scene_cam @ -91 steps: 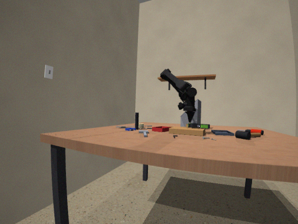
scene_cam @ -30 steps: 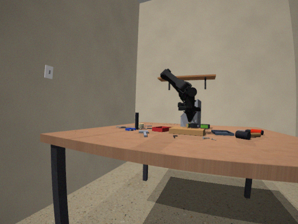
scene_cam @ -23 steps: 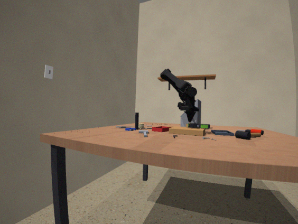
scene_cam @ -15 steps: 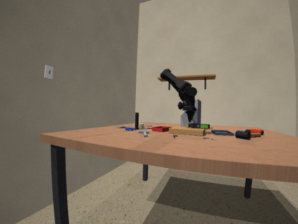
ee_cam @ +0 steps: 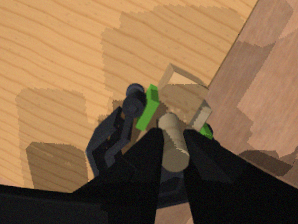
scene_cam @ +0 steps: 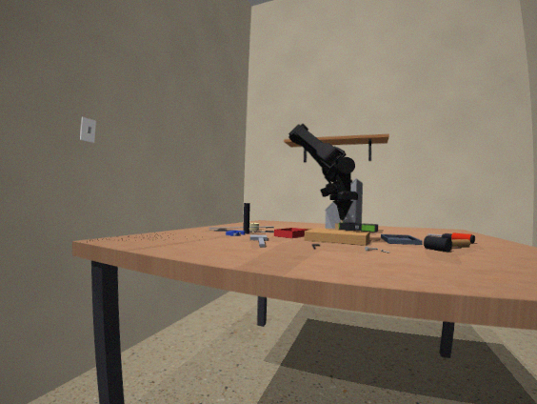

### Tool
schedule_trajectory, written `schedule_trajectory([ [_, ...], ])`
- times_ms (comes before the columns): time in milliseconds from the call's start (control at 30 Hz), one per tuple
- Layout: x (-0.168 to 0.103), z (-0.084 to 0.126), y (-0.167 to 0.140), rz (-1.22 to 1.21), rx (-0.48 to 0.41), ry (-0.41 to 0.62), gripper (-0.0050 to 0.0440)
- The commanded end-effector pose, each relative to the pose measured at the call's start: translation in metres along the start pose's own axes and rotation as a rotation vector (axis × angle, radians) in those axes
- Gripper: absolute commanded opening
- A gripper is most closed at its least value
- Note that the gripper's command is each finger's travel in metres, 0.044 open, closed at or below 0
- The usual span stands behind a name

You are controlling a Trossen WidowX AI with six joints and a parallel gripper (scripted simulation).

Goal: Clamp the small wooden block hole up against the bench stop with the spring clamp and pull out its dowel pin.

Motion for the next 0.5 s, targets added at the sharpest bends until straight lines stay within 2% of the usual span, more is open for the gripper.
schedule_trajectory([
  [0, 0.0002, 0.0026, 0.0002, 0.061, 0.004, 0.002, 0.0],
  [267, 0.0003, 0.0029, 0.0002, 0.249, 0.004, 0.001, 0.0],
  [467, 0.0003, 0.003, 0.0002, 0.281, 0.004, 0.001, 0.0],
])
Point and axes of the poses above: the point midway between the two fingers, 35 mm back from their tips, its own z axis back along the fingers, its own y axis across the jaws, x = y × z, the point moved 10 cm from there along z, back along the fingers, and after that the axes turned 14 degrees about -z, right-handed, at the moved point
